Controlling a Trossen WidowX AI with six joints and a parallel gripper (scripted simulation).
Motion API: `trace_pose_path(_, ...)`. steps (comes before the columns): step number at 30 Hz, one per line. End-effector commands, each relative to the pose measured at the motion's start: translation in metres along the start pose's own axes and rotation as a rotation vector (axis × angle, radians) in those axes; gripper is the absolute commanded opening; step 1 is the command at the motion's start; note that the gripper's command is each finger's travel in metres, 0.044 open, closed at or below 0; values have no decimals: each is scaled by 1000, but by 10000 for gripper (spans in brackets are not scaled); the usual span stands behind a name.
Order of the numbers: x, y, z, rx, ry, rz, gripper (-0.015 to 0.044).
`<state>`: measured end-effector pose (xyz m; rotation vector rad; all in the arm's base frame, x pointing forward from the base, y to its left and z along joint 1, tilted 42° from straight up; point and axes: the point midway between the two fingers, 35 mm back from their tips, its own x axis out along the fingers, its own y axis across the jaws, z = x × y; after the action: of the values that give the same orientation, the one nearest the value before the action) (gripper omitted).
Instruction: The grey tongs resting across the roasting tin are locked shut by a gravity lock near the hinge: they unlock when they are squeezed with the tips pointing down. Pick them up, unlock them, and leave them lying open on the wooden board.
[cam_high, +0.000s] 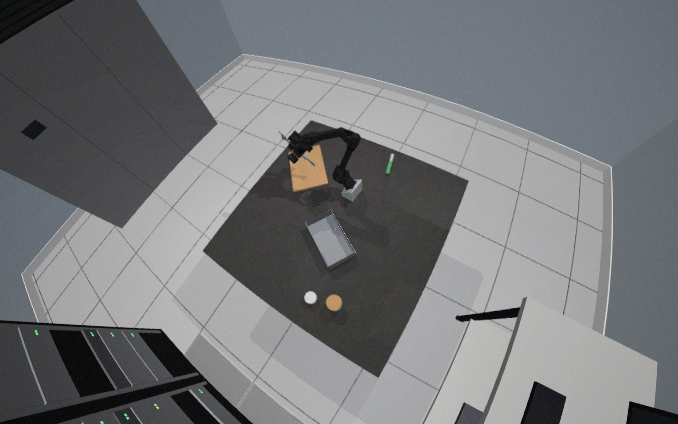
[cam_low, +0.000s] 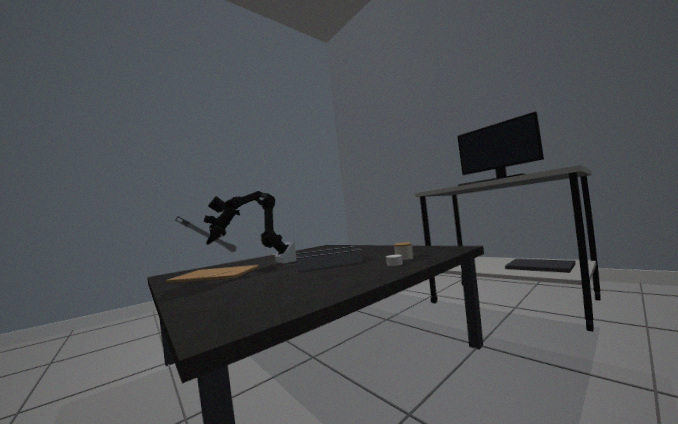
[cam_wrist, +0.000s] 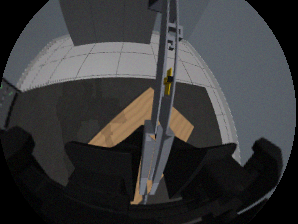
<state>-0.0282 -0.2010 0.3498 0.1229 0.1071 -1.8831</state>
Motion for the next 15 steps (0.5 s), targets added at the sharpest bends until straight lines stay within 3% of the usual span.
trace_pose_path(1, 0, -1, 5, -2, 48, 9, -150)
trace_pose_path(15, 4, -5, 5, 3, 292, 25, -150)
